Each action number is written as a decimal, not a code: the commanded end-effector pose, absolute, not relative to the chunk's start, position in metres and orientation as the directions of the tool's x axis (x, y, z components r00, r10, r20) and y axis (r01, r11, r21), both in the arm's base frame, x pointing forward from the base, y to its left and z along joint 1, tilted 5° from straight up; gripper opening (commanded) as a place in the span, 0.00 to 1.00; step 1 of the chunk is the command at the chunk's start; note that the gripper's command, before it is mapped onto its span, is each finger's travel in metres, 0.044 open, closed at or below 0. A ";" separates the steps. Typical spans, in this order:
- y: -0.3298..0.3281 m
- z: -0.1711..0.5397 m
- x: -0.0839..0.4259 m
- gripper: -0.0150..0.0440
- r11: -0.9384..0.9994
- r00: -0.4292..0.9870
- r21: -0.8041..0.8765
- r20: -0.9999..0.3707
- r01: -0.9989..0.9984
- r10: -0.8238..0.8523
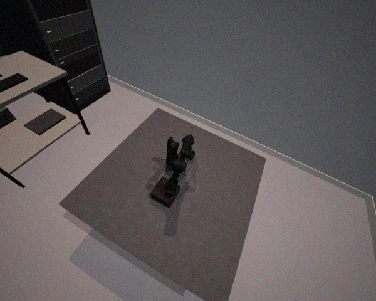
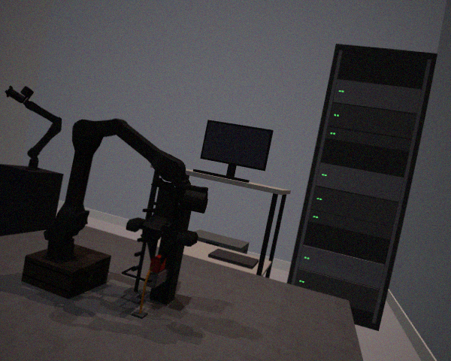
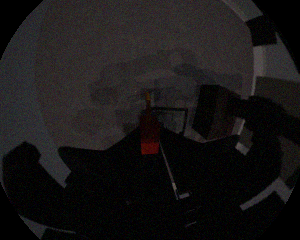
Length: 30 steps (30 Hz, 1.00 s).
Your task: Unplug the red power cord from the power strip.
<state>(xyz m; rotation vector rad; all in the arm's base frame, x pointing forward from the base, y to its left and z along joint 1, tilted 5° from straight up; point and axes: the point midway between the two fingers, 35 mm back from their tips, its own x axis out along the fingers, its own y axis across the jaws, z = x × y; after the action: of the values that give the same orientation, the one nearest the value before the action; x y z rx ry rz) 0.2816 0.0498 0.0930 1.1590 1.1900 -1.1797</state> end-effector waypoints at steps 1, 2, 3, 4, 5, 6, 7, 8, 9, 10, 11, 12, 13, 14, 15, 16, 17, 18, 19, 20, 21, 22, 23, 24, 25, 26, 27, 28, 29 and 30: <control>0.028 0.095 0.284 0.25 0.027 0.026 0.024 -0.996 0.999 -0.084; 0.026 0.095 0.284 0.25 0.027 0.026 0.024 -0.996 0.999 -0.084; 0.025 0.095 0.284 0.25 0.027 0.026 0.023 -0.996 0.999 -0.084; 0.023 0.096 0.284 0.25 0.027 0.026 0.023 -0.996 0.999 -0.084; 0.021 0.096 0.284 0.25 0.027 0.025 0.023 -0.996 0.999 -0.084; 0.020 0.096 0.284 0.25 0.027 0.025 0.023 -0.996 0.999 -0.084; 0.018 0.096 0.284 0.25 0.027 0.025 0.023 -0.996 0.999 -0.084; 0.016 0.096 0.284 0.25 0.027 0.025 0.023 -0.996 0.999 -0.084; 0.015 0.096 0.284 0.25 0.027 0.025 0.023 -0.996 0.999 -0.084; 0.013 0.096 0.284 0.25 0.027 0.025 0.023 -0.996 0.999 -0.084; 0.011 0.096 0.284 0.25 0.026 0.025 0.023 -0.996 0.999 -0.084; 0.010 0.097 0.283 0.25 0.026 0.025 0.022 -0.996 0.999 -0.084; 0.008 0.097 0.283 0.25 0.026 0.024 0.022 -0.996 0.999 -0.084; 0.006 0.097 0.283 0.25 0.026 0.024 0.022 -0.996 0.999 -0.085; 0.005 0.097 0.283 0.25 0.026 0.024 0.022 -0.996 0.999 -0.085; 0.003 0.097 0.283 0.25 0.026 0.024 0.022 -0.996 0.999 -0.085; 0.002 0.097 0.282 0.25 0.026 0.024 0.022 -0.996 0.999 -0.085; 0.003 0.097 0.282 0.30 0.026 0.023 0.021 -0.996 0.999 -0.084; 0.005 0.096 0.283 0.34 0.025 0.023 0.020 -0.996 0.999 -0.084; 0.007 0.096 0.283 0.39 0.025 0.022 0.020 -0.996 0.999 -0.083; 0.007 0.096 0.283 0.43 0.025 0.022 0.020 -0.996 0.999 -0.083; 0.007 0.096 0.283 0.48 0.025 0.022 0.020 -0.996 0.999 -0.083; 0.007 0.096 0.283 0.52 0.025 0.022 0.020 -0.996 0.999 -0.083; 0.007 0.096 0.283 0.57 0.025 0.022 0.020 -0.996 0.999 -0.083; 0.007 0.096 0.283 0.61 0.025 0.022 0.020 -0.996 0.999 -0.083; 0.007 0.096 0.283 0.65 0.025 0.022 0.020 -0.996 0.999 -0.083; 0.007 0.096 0.283 0.70 0.025 0.022 0.020 -0.996 0.999 -0.083; 0.007 0.096 0.283 0.74 0.025 0.022 0.020 -0.996 0.999 -0.083; 0.007 0.096 0.283 0.79 0.025 0.022 0.020 -0.996 0.999 -0.083; 0.007 0.096 0.283 0.83 0.025 0.022 0.020 -0.996 0.999 -0.083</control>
<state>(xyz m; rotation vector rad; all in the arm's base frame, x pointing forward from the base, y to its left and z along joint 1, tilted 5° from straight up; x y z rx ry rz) 0.2830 0.0071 0.0958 1.1398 1.1467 -1.2125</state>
